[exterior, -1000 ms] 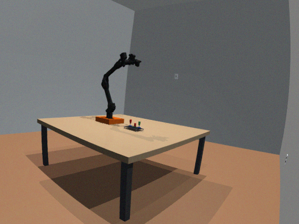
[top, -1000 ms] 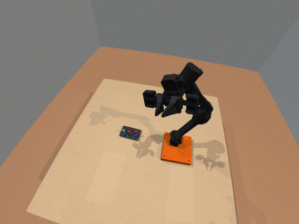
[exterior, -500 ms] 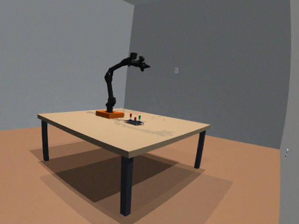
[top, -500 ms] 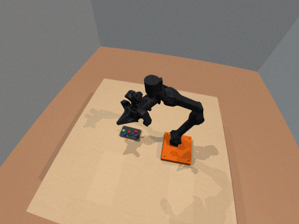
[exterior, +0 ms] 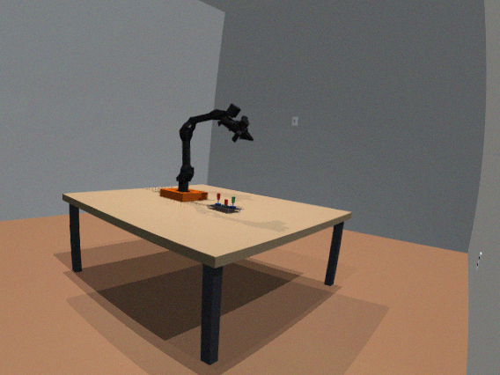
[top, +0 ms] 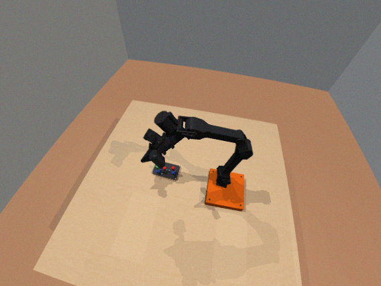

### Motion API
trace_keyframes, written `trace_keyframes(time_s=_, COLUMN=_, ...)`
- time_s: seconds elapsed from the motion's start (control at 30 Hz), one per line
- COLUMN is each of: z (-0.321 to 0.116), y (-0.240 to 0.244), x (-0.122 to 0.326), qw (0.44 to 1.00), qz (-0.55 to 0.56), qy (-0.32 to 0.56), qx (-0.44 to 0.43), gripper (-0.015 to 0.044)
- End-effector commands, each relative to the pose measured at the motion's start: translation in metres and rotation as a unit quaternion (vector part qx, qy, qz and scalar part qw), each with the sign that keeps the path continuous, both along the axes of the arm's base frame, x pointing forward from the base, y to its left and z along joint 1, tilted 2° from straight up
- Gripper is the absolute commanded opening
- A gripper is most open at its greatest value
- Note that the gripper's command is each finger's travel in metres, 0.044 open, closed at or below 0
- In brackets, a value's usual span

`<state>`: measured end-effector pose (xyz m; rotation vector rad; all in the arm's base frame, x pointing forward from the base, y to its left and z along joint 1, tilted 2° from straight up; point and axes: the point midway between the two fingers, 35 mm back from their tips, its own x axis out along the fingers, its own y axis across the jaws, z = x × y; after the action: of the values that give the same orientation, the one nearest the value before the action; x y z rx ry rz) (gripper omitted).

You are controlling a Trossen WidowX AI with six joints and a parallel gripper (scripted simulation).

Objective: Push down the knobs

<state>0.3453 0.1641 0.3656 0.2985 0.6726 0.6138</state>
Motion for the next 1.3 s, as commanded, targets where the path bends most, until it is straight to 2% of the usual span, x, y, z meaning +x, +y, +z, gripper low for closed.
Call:
trace_keyframes(time_s=0.0, z=-0.041, y=-0.017, x=0.011, qw=0.997, qz=-0.024, qy=0.046, qx=-0.048, gripper=0.0)
trace_keyframes(time_s=0.33, z=-0.132, y=-0.063, x=0.015, qw=0.971, qz=-0.062, qy=0.165, qx=-0.161, gripper=0.0)
trace_keyframes(time_s=0.67, z=-0.208, y=-0.111, x=-0.009, qw=0.919, qz=-0.065, qy=0.286, qx=-0.263, gripper=0.0)
trace_keyframes(time_s=0.93, z=-0.248, y=-0.142, x=-0.037, qw=0.87, qz=-0.049, qy=0.371, qx=-0.321, gripper=0.0)
trace_keyframes(time_s=1.27, z=-0.268, y=-0.142, x=-0.037, qw=0.869, qz=-0.049, qy=0.373, qx=-0.322, gripper=0.0)
